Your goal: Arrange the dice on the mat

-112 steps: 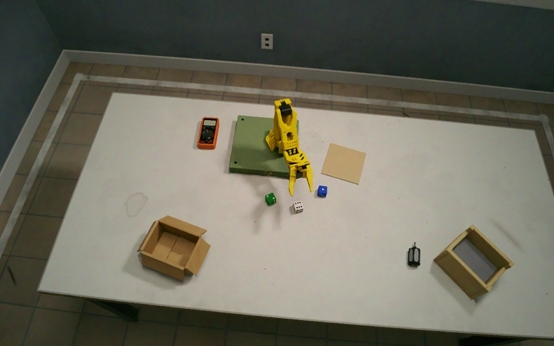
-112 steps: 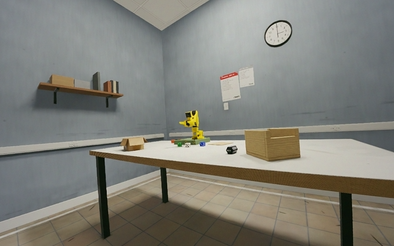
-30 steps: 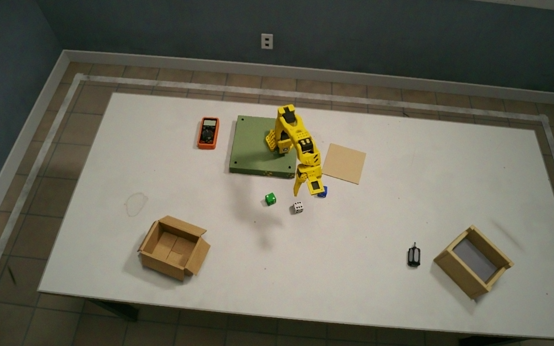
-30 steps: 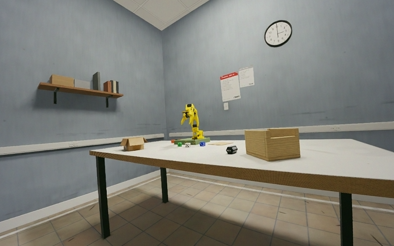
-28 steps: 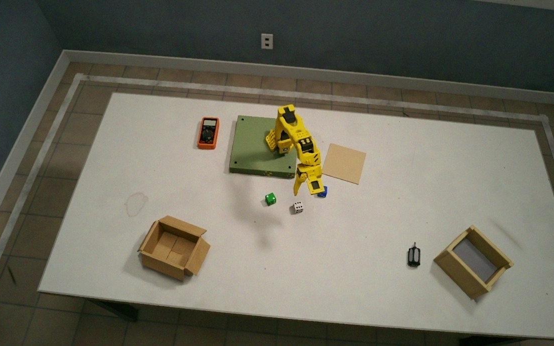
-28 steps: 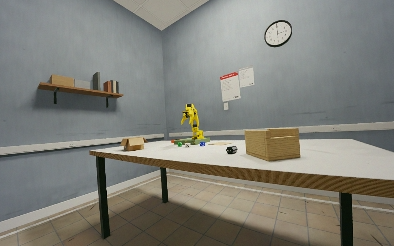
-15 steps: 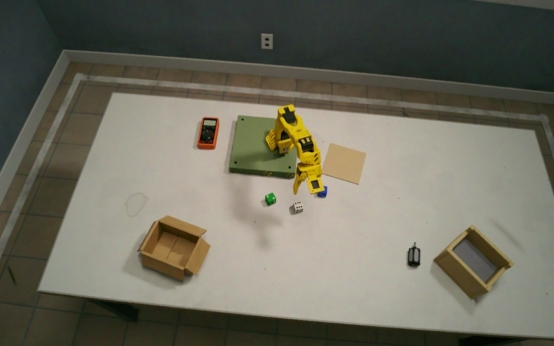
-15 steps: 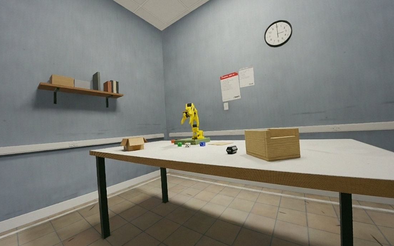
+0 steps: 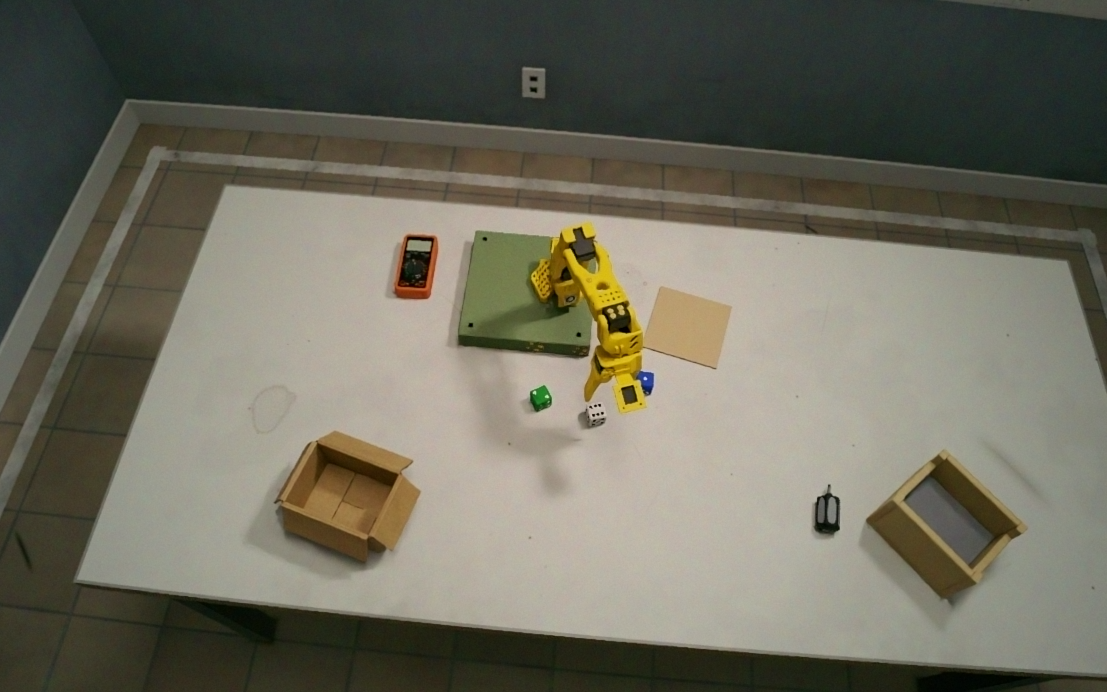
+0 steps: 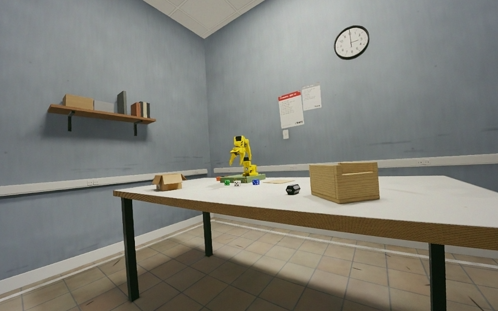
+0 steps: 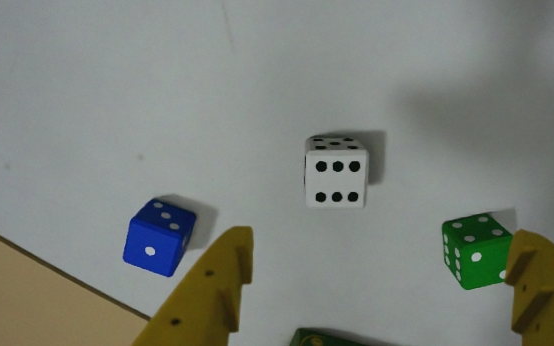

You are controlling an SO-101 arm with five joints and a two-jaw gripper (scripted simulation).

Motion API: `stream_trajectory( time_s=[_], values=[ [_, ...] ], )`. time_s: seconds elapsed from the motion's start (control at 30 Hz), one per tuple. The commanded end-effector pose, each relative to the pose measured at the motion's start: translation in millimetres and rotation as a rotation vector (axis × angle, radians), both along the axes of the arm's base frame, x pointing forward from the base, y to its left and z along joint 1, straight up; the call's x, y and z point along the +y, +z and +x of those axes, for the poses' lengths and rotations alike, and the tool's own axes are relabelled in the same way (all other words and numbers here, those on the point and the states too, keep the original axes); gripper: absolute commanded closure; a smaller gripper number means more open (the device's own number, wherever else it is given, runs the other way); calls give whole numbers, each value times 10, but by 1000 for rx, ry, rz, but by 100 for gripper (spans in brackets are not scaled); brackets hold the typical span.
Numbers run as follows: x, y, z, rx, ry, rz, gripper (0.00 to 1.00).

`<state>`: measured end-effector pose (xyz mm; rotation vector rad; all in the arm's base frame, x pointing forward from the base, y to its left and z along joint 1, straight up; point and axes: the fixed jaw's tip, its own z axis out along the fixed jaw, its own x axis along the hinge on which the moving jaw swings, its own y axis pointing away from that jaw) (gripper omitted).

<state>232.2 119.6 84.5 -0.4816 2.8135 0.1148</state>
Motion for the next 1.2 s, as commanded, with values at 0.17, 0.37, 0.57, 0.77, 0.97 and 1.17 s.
stream_trajectory(
  time_s=[0.17,0.37,0.57,0.77,0.97,1.17],
  values=[
    [-31,-501,-136,207,4,-98,65],
    [-63,-666,-201,276,3,-132,65],
    [-68,-665,-211,290,3,-138,65],
    [-68,-665,-211,290,3,-138,65],
    [-68,-665,-211,290,3,-138,65],
    [-68,-665,-211,290,3,-138,65]
  ],
)
